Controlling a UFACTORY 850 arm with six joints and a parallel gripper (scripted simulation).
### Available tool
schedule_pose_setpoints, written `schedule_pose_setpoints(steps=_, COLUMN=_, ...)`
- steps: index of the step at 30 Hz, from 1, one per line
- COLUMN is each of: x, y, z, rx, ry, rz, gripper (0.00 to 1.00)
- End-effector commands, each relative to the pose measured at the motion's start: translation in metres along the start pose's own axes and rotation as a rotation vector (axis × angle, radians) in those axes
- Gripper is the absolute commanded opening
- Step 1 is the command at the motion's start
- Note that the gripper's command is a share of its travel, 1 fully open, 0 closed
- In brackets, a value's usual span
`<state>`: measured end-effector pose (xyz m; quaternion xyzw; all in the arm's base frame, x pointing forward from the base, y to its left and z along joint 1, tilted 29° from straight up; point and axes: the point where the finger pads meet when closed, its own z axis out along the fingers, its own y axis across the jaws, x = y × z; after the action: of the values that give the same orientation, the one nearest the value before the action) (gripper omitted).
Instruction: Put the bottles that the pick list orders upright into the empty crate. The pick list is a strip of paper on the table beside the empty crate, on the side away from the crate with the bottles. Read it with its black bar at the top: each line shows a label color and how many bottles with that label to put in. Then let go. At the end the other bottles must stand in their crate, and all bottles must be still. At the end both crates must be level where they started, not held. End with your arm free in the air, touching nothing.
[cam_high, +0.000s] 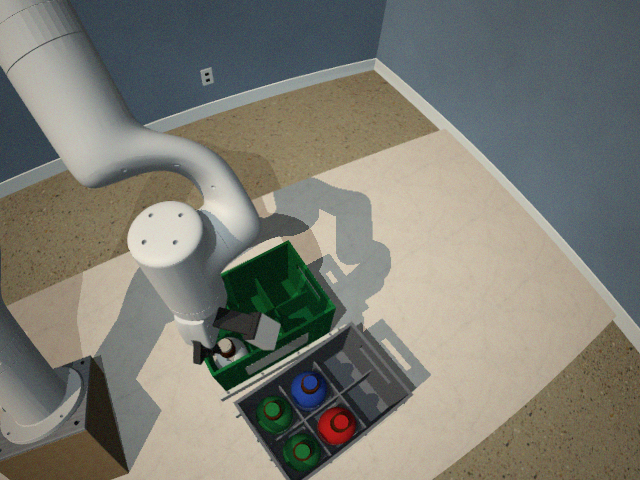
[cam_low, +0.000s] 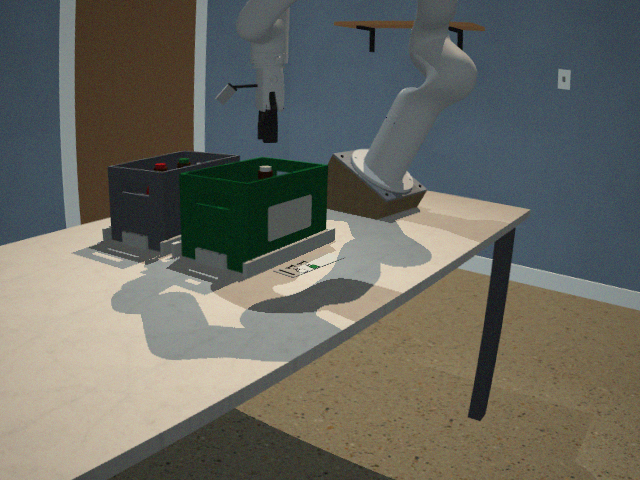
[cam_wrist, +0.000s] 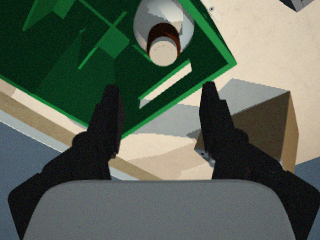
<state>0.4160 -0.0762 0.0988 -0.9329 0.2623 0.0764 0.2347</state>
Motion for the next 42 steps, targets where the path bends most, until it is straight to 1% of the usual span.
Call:
schedule_pose_setpoints(steps=1, x=0.0006, y=-0.0002, z=-0.0021, rx=0.0, ry=0.001, rz=0.0, gripper=0.65)
schedule_pose_setpoints(steps=41, x=0.0006, y=-0.0002, z=-0.0021, rx=0.0, ry=0.001, rz=0.0, gripper=0.65)
schedule_pose_setpoints(steps=42, x=0.0078, y=0.0042, z=-0.0022, rx=0.0, ry=0.001, rz=0.0, gripper=0.65)
